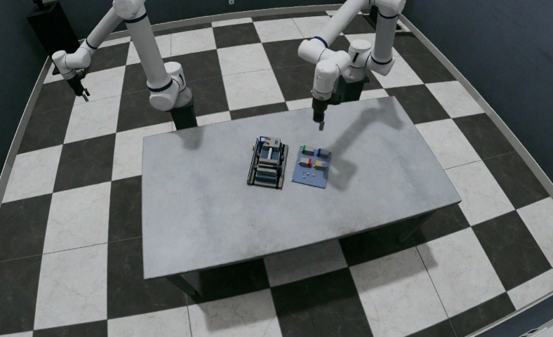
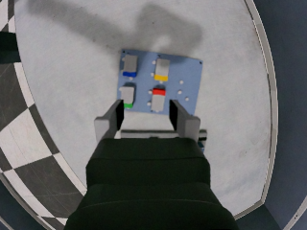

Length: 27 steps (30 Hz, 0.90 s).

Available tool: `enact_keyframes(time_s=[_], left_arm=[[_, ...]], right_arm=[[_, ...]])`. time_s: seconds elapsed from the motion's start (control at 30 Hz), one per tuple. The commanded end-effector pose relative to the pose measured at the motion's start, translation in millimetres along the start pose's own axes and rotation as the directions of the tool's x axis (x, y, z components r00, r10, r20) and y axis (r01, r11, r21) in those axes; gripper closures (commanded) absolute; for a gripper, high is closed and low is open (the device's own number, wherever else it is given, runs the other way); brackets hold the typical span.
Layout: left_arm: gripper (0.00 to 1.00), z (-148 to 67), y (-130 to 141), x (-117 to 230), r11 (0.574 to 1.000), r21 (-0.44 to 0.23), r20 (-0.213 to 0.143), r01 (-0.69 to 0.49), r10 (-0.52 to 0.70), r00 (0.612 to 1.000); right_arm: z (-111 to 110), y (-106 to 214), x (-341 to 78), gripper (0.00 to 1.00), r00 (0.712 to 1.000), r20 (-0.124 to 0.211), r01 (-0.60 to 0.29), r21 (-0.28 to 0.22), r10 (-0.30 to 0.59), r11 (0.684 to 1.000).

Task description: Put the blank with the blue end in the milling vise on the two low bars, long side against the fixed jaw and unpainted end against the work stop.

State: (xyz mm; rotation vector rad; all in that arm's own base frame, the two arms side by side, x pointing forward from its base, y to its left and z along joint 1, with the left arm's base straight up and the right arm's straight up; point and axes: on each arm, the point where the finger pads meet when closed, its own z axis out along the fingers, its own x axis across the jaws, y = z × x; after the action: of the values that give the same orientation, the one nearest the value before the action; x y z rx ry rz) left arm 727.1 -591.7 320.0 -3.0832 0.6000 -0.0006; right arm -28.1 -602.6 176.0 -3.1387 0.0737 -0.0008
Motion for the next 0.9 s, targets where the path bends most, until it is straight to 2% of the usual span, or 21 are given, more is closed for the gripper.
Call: enact_keyframes(time_s=[0.0,0.5,0.87], left_arm=[[0.00,-1.4,0.1,0.3,1.000,-0.001,-0.002,-0.031,0.031,1.000],[0.00,-1.3,0.1,0.3,0.993,-0.001,-0.002,-0.114,0.114,0.993],[0.00,-1.4,0.1,0.3,0.994,-0.001,-0.002,-0.106,0.106,0.994]], right_arm=[[-0.9,0.7,-0.2,0.00,1.000,0.000,0.000,-0.002,0.000,1.000],[-0.9,0.7,-0.2,0.00,1.000,0.000,0.000,-0.002,0.000,1.000],[-0.9,0.7,-0.2,0.00,1.000,0.000,0.000,-0.002,0.000,1.000]])
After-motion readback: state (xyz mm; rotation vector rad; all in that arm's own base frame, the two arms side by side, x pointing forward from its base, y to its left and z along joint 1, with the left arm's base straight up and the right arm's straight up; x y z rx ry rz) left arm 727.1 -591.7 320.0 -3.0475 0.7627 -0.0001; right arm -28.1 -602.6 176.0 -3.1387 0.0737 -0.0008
